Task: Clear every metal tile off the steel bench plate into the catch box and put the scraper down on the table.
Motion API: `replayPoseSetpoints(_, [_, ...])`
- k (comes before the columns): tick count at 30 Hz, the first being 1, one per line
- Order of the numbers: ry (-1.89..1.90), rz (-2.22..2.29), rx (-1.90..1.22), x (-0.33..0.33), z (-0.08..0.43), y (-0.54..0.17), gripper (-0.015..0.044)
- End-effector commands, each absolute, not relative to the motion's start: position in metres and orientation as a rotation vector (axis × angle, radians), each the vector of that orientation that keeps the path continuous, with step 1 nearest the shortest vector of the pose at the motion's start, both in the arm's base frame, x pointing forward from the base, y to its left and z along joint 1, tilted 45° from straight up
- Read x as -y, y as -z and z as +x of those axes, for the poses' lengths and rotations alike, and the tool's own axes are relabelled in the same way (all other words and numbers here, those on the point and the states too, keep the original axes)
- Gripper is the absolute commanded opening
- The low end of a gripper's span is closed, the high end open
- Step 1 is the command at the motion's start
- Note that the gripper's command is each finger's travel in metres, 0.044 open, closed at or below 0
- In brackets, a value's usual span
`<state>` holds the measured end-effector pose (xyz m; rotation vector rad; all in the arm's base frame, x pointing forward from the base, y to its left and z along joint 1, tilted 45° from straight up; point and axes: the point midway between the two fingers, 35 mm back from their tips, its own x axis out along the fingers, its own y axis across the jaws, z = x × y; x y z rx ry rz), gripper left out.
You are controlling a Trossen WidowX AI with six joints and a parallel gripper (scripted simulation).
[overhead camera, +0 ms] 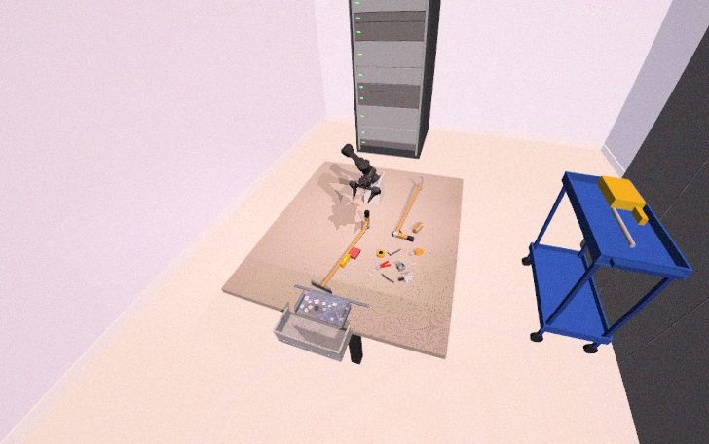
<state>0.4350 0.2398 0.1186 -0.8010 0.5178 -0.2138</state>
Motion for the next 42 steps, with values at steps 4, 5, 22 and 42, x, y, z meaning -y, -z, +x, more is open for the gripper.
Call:
replayPoseSetpoints(4, [0.237, -0.783, -0.564, -0.231, 0.454, -0.112, 0.044])
replayPoseSetpoints(5, [0.241, -0.781, -0.571, -0.229, 0.456, -0.111, 0.044])
replayPoseSetpoints(22, [0.312, -0.742, -0.696, -0.196, 0.496, -0.09, 0.044])
replayPoseSetpoints(42, [0.406, -0.679, -0.848, -0.145, 0.532, -0.062, 0.044])
